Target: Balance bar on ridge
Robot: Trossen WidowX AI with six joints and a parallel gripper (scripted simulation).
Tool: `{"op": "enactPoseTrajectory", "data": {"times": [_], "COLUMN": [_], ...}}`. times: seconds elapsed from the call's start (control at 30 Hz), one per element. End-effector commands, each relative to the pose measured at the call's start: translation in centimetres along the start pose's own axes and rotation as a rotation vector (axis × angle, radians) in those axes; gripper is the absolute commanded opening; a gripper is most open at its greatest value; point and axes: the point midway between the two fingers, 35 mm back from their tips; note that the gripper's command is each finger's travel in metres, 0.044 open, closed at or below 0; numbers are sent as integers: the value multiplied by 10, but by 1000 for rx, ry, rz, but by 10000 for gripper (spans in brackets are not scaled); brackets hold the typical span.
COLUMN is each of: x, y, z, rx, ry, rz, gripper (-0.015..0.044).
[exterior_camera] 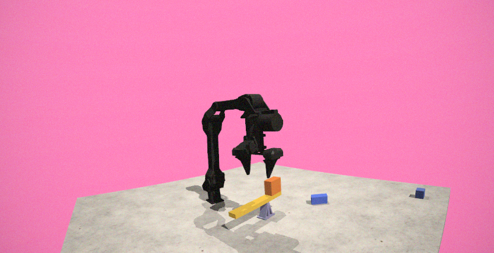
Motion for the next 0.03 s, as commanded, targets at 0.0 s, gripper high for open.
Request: {"op": "enactPoseTrajectory", "data": {"times": [0.0], "x": [0], "y": [0], "z": [0], "rx": [3], "ry": [0], "rz": [0], "gripper": [440]}}
Point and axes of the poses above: the point midway between the two fingers, 35 mm back from their tips, its own y axis back along the fingers, its own z axis across the jaws, x = y × z, and after that the axes turned 7 degrees about -y, right-handed
